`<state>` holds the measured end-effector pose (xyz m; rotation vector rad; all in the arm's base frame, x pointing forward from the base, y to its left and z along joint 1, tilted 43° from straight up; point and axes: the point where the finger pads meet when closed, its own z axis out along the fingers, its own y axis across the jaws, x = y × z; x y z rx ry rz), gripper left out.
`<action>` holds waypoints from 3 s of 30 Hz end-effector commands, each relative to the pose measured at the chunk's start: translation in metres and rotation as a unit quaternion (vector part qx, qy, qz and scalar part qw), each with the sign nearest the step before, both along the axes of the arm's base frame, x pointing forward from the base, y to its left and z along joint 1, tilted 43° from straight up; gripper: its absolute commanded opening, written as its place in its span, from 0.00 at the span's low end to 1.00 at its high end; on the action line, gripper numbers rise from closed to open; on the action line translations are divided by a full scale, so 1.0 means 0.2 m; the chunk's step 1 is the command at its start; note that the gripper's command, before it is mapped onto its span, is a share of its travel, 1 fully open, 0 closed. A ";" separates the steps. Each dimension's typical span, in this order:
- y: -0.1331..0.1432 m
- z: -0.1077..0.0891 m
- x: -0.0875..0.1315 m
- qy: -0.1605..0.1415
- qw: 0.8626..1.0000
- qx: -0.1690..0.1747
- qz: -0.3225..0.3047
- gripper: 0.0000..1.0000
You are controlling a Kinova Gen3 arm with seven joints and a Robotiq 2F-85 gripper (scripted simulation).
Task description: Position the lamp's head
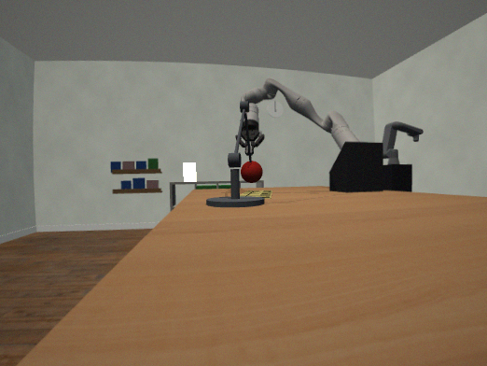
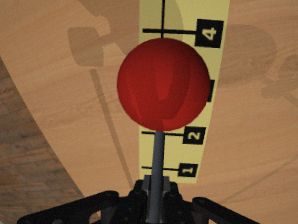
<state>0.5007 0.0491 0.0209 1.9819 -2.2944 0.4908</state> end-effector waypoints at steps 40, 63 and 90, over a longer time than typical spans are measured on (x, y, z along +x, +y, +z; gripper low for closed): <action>-0.20 0.13 -0.03 -0.001 1.000 -0.001 -0.002 1.00; -0.18 0.12 -0.03 0.000 1.000 0.001 0.000 1.00; -0.18 0.12 -0.03 0.000 1.000 0.001 0.000 1.00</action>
